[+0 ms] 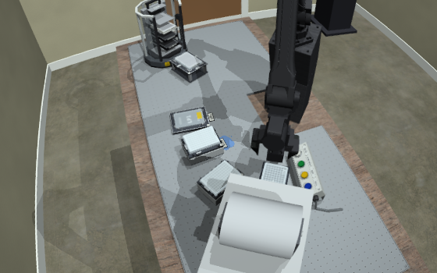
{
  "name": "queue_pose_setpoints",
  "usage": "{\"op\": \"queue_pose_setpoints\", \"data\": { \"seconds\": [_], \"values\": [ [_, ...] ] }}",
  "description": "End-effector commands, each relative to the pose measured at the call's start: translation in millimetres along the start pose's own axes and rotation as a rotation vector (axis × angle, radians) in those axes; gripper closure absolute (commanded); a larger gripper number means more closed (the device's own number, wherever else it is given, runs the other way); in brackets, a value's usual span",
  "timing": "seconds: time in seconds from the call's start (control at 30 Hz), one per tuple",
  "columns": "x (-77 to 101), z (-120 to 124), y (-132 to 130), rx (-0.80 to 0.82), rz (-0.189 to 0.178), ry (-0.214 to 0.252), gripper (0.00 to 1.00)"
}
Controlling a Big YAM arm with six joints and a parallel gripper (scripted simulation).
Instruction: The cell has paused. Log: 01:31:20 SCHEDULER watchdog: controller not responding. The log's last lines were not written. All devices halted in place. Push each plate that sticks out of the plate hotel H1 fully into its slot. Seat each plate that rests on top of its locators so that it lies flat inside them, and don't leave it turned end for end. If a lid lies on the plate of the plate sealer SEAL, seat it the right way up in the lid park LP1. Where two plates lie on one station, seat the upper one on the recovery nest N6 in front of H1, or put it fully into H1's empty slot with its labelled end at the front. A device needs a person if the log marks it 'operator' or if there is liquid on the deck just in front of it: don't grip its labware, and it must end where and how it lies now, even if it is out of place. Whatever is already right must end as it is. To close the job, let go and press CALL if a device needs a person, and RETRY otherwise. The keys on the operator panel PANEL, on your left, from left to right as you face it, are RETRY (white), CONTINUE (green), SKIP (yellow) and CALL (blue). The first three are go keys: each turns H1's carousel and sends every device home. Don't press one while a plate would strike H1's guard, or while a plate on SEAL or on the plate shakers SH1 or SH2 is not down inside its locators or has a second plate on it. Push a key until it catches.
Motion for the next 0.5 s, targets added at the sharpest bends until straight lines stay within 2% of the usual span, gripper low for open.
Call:
{"op": "queue_pose_setpoints", "data": {
  "seconds": [0.0, 0.13, 0.47],
  "values": [
    [-6.9, 4.6, 16.6, 0.154, -0.004, 0.008, 0.00],
    [-6.7, 5.9, 29.9, 0.273, -0.005, 0.007, 0.00],
    [-6.5, 8.4, 56.5, 0.251, -0.004, 0.007, 0.00]
  ]
}}
Point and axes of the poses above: the point where the finger pads meet when closed, its own x axis back along the fingers, its own y axis across the jaws, z = x × y, the point moved 8 cm from there along x, back along the fingers, and after that the axes turned 1 degree about -x, right-handed, at the moved point
